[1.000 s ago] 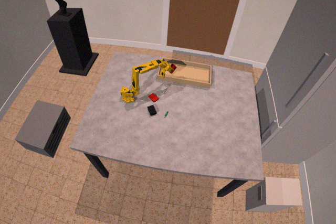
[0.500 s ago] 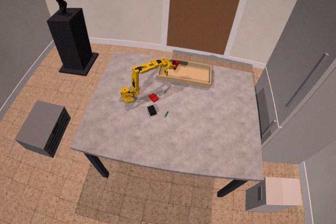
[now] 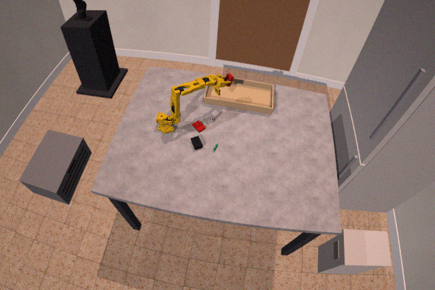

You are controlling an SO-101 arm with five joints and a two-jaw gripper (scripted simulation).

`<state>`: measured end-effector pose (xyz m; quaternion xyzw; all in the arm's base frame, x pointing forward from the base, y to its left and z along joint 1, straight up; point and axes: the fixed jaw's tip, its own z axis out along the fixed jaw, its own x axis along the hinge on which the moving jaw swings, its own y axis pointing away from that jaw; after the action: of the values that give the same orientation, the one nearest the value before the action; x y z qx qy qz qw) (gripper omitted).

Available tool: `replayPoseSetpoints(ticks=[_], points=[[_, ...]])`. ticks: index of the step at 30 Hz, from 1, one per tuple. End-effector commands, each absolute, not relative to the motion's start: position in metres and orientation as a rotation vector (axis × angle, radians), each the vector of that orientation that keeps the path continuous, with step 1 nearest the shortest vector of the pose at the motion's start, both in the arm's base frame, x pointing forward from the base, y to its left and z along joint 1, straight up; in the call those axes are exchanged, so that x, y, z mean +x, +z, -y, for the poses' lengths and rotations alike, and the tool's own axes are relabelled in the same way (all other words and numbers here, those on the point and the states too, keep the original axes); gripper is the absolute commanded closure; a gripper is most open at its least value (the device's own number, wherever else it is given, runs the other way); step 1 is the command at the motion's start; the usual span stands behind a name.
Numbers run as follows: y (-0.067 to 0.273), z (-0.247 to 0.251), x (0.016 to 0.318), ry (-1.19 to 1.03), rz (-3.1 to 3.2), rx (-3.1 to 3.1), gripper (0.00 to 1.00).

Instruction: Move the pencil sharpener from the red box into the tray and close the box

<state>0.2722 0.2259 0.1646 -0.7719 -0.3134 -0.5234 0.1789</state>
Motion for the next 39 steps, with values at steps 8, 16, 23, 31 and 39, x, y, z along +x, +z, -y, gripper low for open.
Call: replayPoseSetpoints(ticks=[8, 16, 23, 31, 39], points=[[0.192, -0.233, 0.275, -1.616, 0.847, -2.044, 0.78], [0.199, -0.234, 0.276, -1.654, 0.831, -2.006, 0.78], [0.203, -0.234, 0.276, -1.677, 0.821, -1.982, 0.78], [0.204, -0.234, 0.277, -1.686, 0.817, -1.972, 0.78], [0.205, -0.234, 0.277, -1.69, 0.815, -1.968, 0.78]])
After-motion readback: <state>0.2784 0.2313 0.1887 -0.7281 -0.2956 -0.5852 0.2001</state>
